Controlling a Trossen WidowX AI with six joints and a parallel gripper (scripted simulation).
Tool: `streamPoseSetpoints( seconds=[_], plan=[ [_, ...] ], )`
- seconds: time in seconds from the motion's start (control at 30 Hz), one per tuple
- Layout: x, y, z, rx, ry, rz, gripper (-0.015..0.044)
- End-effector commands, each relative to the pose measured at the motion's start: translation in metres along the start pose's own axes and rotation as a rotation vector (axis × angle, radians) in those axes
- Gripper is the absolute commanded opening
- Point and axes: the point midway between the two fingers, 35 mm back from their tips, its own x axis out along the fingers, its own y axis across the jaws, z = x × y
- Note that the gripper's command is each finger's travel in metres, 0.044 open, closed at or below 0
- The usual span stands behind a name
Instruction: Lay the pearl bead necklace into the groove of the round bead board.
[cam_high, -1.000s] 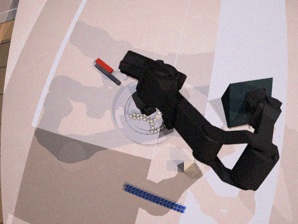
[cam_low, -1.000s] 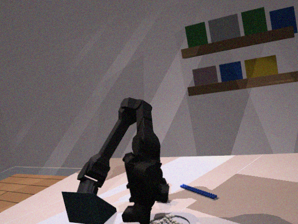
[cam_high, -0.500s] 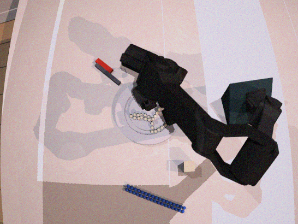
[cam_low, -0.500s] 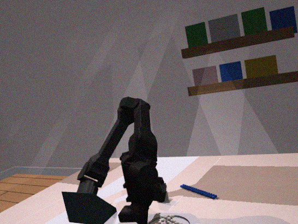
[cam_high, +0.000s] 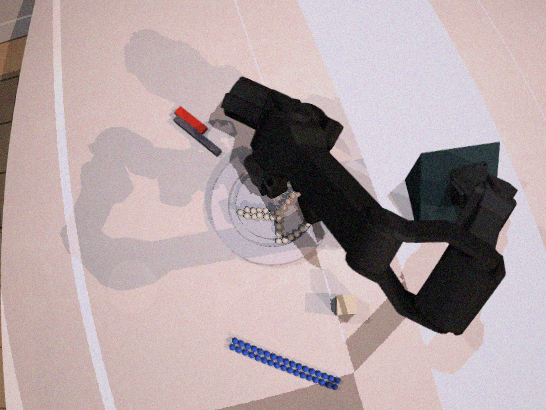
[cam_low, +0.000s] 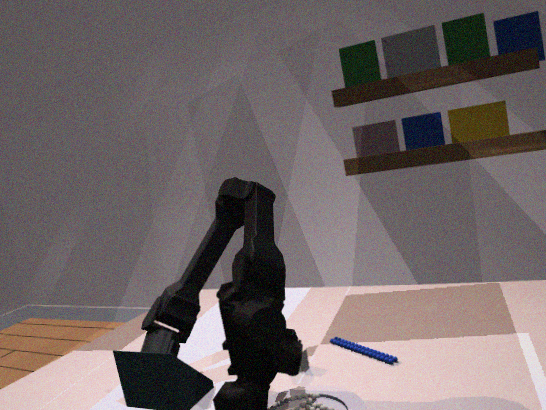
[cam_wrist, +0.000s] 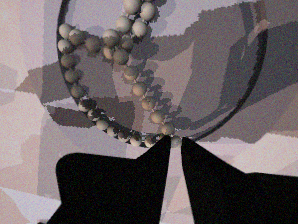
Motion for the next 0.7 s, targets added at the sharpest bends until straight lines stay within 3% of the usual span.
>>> streamPoseSetpoints(
  seconds=[0.0, 0.47, 0.67],
  plan=[
    [-0.0007, -0.0001, 0.0002, 0.000, -0.001, -0.001, 0.0079],
    [-0.0020, 0.0005, -0.0003, 0.007, 0.000, 0.003, 0.0440],
    [-0.0052, 0.0004, -0.0004, 0.006, 0.001, 0.003, 0.0440]
  ],
)
